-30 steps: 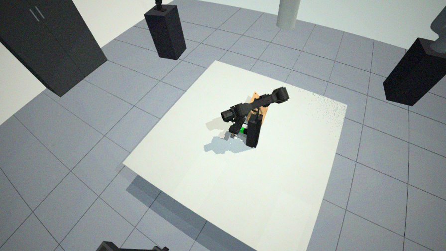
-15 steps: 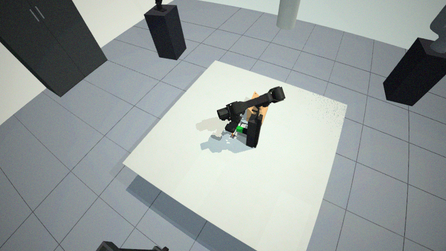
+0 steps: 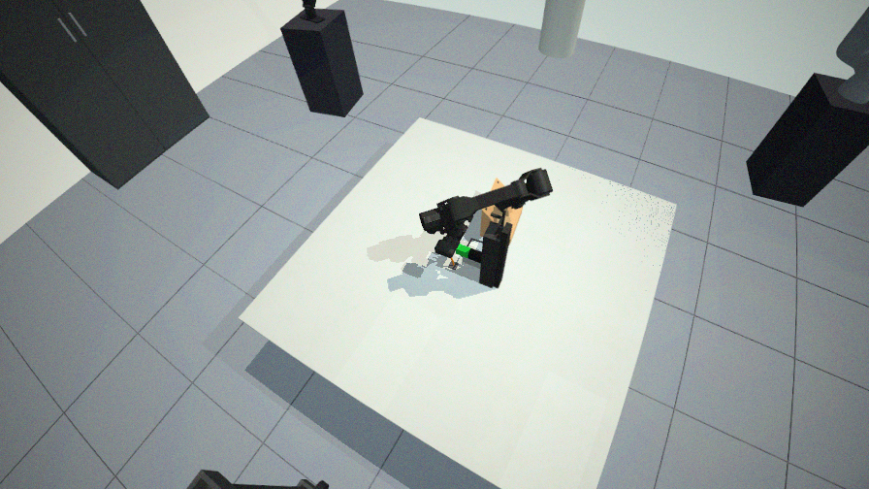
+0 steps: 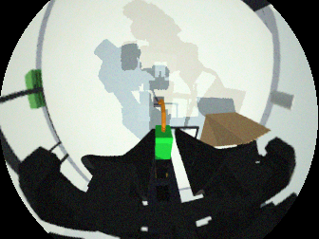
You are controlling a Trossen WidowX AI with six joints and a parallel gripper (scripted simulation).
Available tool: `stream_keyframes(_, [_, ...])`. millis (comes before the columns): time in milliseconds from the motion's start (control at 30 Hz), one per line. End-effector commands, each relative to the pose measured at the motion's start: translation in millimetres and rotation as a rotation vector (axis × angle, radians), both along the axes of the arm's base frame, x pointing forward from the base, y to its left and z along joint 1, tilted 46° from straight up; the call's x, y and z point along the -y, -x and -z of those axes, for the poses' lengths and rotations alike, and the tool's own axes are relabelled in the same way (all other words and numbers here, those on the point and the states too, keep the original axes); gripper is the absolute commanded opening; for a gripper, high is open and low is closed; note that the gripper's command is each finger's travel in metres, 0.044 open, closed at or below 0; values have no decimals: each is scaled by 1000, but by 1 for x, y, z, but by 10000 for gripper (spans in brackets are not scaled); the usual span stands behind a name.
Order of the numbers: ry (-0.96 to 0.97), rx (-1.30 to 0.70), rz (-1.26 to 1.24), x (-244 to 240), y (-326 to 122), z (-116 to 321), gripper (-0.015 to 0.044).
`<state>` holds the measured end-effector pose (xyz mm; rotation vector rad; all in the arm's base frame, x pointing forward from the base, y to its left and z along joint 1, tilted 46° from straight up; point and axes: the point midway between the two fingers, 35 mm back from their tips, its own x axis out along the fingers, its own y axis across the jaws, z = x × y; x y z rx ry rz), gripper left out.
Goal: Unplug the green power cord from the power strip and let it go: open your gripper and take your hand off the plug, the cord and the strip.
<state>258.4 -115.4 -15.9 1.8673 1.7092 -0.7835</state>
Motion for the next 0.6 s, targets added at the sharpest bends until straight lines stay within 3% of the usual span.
stream_keyframes(0, [-5, 2, 5, -1, 0, -2, 160])
stream_keyframes(567, [20, -1, 25, 4, 1, -11, 160])
